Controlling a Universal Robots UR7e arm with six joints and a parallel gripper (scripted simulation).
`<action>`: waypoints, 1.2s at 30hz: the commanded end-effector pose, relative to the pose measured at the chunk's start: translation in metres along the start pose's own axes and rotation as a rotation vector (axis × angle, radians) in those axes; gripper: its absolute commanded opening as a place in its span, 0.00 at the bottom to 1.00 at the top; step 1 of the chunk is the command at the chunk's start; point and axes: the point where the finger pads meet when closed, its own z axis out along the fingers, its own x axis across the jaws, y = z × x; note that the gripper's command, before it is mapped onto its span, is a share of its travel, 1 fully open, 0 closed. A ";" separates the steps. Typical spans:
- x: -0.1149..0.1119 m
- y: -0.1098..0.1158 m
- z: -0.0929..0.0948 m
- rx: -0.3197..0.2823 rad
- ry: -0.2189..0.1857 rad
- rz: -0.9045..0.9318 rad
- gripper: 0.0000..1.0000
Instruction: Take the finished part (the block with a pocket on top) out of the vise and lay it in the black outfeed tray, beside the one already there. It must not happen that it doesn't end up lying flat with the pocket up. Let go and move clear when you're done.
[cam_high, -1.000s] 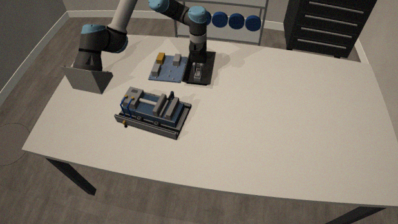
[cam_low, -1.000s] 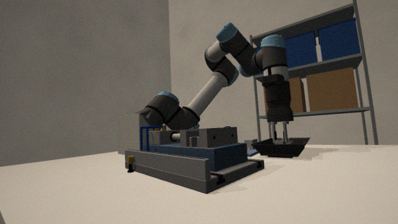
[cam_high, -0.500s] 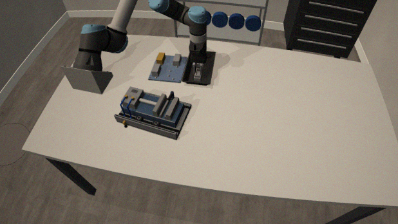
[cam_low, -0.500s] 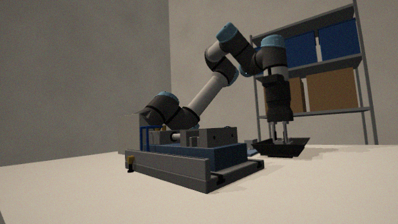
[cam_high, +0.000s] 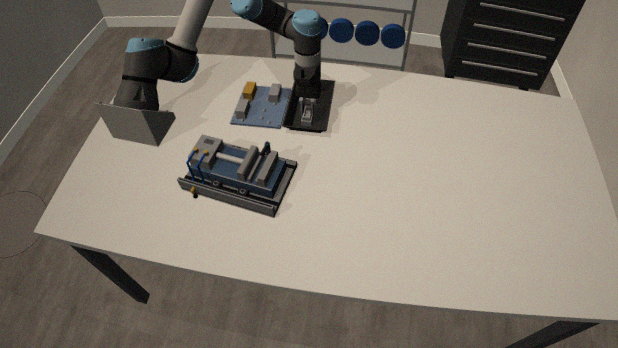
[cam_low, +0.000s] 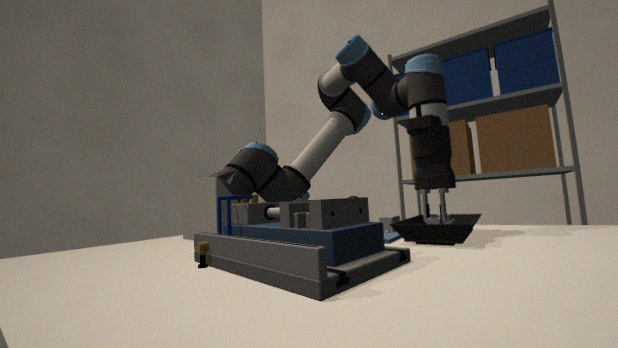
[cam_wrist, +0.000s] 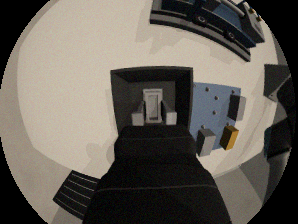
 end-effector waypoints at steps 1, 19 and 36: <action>0.000 0.000 -0.001 0.000 -0.001 0.000 0.00; 0.000 0.000 -0.001 0.000 -0.001 0.000 1.00; 0.000 0.000 -0.001 0.000 -0.001 0.000 1.00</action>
